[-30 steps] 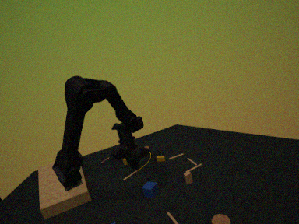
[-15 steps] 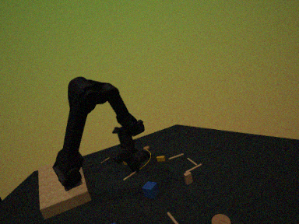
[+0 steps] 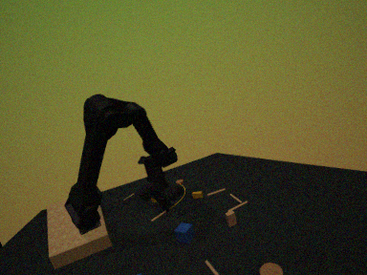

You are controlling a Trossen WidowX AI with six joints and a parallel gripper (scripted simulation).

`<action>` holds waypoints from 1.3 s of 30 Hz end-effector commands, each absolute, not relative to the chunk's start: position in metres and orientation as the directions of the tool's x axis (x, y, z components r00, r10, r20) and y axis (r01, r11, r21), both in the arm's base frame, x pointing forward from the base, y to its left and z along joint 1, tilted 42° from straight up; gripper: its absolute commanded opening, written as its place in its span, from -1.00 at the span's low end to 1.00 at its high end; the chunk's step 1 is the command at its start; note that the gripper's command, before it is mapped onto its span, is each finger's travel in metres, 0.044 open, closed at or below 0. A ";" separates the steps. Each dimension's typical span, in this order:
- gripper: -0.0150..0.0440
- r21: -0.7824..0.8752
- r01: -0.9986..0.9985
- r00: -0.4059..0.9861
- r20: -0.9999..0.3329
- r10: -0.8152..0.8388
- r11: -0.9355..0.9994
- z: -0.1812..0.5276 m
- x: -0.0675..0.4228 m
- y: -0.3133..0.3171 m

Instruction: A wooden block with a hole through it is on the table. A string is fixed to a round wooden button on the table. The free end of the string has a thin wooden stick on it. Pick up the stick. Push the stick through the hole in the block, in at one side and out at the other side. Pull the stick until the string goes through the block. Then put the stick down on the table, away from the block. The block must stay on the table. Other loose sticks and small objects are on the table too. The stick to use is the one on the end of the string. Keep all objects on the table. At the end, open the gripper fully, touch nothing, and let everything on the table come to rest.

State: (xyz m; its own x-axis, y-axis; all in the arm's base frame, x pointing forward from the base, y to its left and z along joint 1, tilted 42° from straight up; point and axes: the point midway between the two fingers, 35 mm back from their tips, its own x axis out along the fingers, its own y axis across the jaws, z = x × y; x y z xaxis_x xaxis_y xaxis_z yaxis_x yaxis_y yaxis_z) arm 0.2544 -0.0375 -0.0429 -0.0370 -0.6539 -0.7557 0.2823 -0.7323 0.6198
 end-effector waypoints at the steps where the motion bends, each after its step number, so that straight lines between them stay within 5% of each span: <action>1: -0.49 0.620 0.282 -0.037 -0.756 -0.654 -0.732 -0.042 0.255 -0.037; 39: -0.49 0.617 0.282 -0.037 -0.758 -0.651 -0.734 -0.007 0.258 -0.004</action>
State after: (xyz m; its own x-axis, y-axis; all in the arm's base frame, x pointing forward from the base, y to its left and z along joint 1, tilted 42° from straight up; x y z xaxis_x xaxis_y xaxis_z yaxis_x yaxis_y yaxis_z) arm 0.2541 -0.0099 -0.0126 -0.0496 -0.6597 -0.7499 0.2933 -0.7273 0.6205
